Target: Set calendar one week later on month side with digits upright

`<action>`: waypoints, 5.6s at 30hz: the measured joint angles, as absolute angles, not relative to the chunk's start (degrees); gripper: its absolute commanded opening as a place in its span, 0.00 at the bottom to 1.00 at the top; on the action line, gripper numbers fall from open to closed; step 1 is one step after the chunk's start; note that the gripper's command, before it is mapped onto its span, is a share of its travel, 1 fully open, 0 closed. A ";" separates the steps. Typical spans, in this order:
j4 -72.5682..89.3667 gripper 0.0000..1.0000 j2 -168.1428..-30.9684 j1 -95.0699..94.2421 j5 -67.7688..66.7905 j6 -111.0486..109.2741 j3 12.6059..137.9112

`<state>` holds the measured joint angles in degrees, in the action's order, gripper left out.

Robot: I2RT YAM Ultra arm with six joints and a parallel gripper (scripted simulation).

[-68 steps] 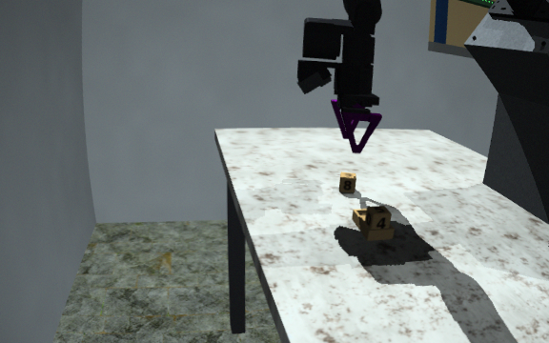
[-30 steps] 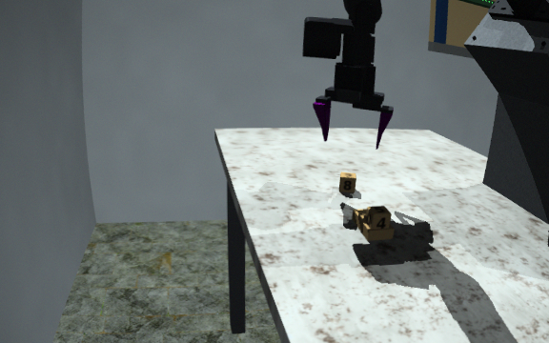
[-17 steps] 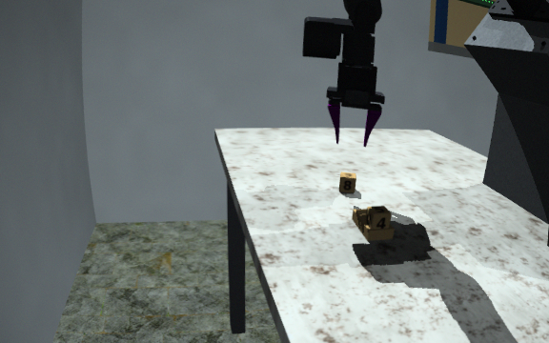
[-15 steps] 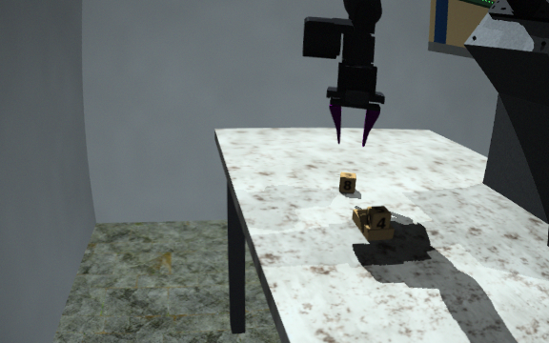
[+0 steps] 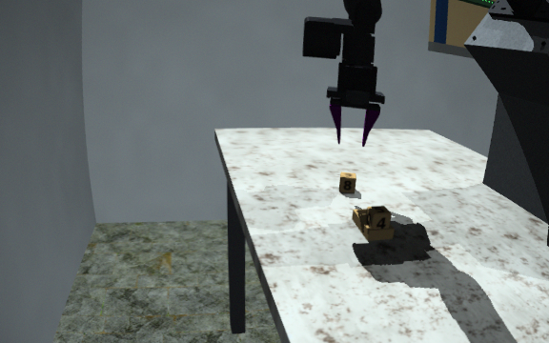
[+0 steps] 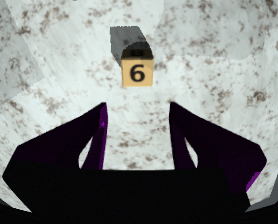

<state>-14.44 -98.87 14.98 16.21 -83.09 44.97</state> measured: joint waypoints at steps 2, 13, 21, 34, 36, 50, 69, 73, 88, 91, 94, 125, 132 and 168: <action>-14.44 0.45 -98.87 14.98 16.21 -83.09 44.97; -14.44 0.45 -98.87 14.98 16.21 -83.09 44.97; -14.44 0.45 -98.87 14.98 16.21 -83.09 44.97; -15.07 0.45 -100.75 14.61 15.92 -83.00 45.84; -15.27 0.45 -101.08 14.59 15.90 -82.96 45.91; -17.28 0.45 -105.60 13.65 15.20 -82.43 48.40; -19.62 0.45 -110.52 12.84 14.57 -81.82 51.35; -19.86 0.45 -110.80 12.80 14.52 -81.76 51.55; -20.03 0.45 -111.09 12.75 14.48 -81.71 51.70; -20.03 0.45 -111.09 12.75 14.48 -81.71 51.70; -20.03 0.45 -111.09 12.75 14.48 -81.71 51.70; -20.03 0.45 -111.09 12.75 14.48 -81.69 51.77; -20.03 0.45 -111.09 12.73 14.46 -81.69 51.79; -20.03 0.45 -111.09 12.73 14.46 -81.69 51.81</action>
<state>-20.03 -111.09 12.73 14.46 -81.69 51.81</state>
